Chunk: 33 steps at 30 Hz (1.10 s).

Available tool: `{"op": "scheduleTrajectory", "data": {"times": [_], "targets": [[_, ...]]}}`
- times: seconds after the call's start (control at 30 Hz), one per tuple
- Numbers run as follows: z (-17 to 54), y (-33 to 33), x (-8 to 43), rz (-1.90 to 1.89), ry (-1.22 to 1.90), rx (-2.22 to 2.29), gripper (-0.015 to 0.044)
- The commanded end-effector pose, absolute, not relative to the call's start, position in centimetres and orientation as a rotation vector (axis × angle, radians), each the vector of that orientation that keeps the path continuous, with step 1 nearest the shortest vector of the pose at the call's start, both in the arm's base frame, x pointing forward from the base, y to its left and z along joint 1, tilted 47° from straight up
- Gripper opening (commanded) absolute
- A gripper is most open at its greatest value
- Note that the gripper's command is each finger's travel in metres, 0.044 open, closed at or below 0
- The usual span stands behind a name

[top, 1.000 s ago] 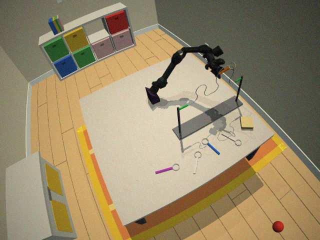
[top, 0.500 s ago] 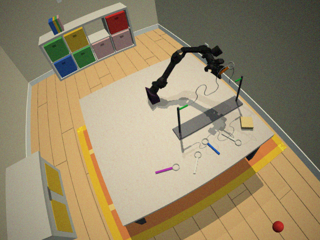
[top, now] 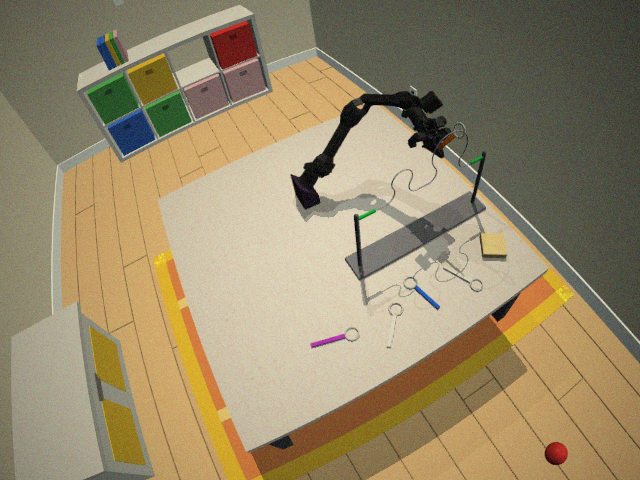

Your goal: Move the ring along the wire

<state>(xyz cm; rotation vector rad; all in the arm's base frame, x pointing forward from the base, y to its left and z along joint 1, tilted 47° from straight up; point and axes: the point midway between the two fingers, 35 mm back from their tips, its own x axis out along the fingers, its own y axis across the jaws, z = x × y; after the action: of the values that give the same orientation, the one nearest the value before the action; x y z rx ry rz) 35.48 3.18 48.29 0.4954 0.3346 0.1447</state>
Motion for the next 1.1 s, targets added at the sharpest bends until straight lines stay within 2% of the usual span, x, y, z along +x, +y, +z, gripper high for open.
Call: {"op": "scheduleTrajectory", "data": {"times": [0.0, 1.07], "targets": [[48.3, 3.32, 35.43, 0.159, 0.33, 0.54, -0.015], [49.02, 4.25, 35.5, 0.262, 0.268, 0.929, -0.015]]}}
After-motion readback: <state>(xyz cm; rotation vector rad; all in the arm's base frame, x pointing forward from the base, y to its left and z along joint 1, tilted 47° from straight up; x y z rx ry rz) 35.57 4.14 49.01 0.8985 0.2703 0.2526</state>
